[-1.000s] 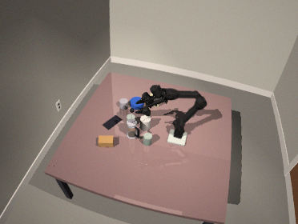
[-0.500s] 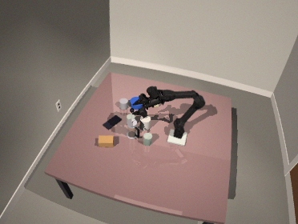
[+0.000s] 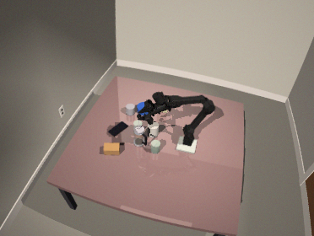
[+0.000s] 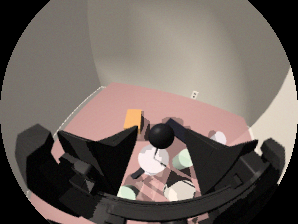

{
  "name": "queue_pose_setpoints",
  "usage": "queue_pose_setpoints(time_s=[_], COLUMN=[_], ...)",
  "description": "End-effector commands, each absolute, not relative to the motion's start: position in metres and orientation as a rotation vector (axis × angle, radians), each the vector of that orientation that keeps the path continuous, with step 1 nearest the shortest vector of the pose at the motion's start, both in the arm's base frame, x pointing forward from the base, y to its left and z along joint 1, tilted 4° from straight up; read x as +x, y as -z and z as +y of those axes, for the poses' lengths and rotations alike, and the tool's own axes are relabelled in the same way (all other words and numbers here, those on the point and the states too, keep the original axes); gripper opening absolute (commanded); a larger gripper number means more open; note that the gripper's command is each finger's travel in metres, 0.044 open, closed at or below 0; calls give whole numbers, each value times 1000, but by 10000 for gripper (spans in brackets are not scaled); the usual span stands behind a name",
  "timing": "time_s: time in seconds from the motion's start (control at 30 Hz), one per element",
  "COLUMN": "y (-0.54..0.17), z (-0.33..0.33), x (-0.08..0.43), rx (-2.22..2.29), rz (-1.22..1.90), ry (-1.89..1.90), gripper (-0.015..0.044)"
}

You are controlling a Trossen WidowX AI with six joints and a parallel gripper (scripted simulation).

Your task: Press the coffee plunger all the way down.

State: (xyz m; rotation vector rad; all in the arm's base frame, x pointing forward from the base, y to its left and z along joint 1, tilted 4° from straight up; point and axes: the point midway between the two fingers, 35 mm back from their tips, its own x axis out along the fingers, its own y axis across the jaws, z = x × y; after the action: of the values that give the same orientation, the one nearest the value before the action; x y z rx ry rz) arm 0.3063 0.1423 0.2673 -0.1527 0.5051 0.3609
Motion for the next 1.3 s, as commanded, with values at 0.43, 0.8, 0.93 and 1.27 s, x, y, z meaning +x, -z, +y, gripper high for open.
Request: queue_pose_setpoints(time_s=[0.43, 0.8, 0.93, 1.27], y=[-267, -252, -245, -229], z=[143, 143, 143, 144], x=[307, 309, 310, 313], rx=[-157, -157, -157, -157], rz=[504, 503, 503, 503], ry=[-366, -366, -366, -366], gripper=[128, 128, 128, 128])
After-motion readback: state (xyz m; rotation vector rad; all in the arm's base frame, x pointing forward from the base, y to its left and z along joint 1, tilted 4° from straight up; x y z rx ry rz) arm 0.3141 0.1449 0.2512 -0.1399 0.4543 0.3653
